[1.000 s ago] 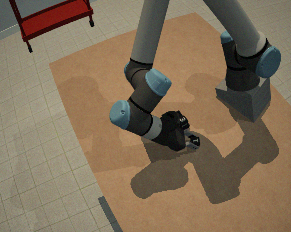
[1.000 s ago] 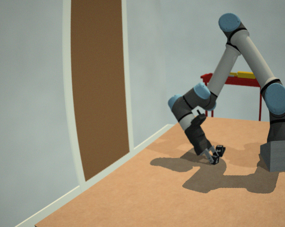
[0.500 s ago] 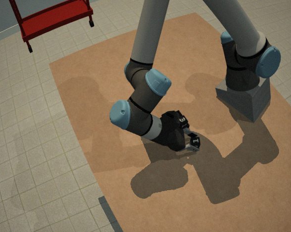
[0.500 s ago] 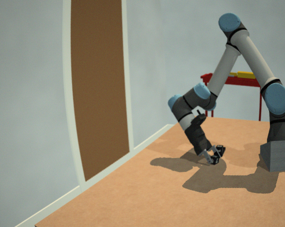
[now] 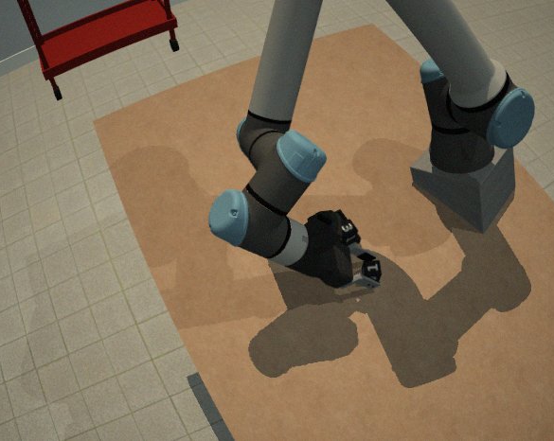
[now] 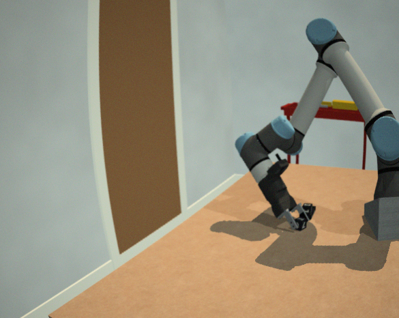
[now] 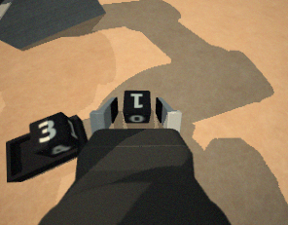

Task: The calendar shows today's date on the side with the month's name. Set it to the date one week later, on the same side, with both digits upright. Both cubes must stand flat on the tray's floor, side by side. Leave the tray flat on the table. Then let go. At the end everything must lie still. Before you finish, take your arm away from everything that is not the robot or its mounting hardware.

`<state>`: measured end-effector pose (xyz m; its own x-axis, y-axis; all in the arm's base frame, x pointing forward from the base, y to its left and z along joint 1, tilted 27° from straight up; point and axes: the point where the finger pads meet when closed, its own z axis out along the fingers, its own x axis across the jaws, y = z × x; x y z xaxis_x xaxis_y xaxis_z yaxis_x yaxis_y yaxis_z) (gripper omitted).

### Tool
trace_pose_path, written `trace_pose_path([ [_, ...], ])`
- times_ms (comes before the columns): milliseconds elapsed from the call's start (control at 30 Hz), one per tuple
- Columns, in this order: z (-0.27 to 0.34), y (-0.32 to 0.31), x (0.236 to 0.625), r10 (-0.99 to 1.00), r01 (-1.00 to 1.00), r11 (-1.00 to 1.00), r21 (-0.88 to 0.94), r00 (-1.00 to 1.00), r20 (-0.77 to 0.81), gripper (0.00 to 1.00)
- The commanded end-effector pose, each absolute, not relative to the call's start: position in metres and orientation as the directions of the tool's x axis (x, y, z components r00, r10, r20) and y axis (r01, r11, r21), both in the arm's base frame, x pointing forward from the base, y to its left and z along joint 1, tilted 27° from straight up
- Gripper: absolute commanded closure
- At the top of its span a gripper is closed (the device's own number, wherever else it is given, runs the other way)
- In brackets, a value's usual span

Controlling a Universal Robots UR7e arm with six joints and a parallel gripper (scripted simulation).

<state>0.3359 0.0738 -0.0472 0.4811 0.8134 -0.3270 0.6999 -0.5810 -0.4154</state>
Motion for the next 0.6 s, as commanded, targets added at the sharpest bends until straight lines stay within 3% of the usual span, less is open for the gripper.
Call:
trace_pose_path([
  [0,-0.046,0.075,0.336,0.814,0.701,-0.581,-0.415,0.481,-0.326,0.00],
  [567,-0.011,0.091,0.331,0.814,0.701,-0.581,-0.415,0.481,-0.326,0.00],
])
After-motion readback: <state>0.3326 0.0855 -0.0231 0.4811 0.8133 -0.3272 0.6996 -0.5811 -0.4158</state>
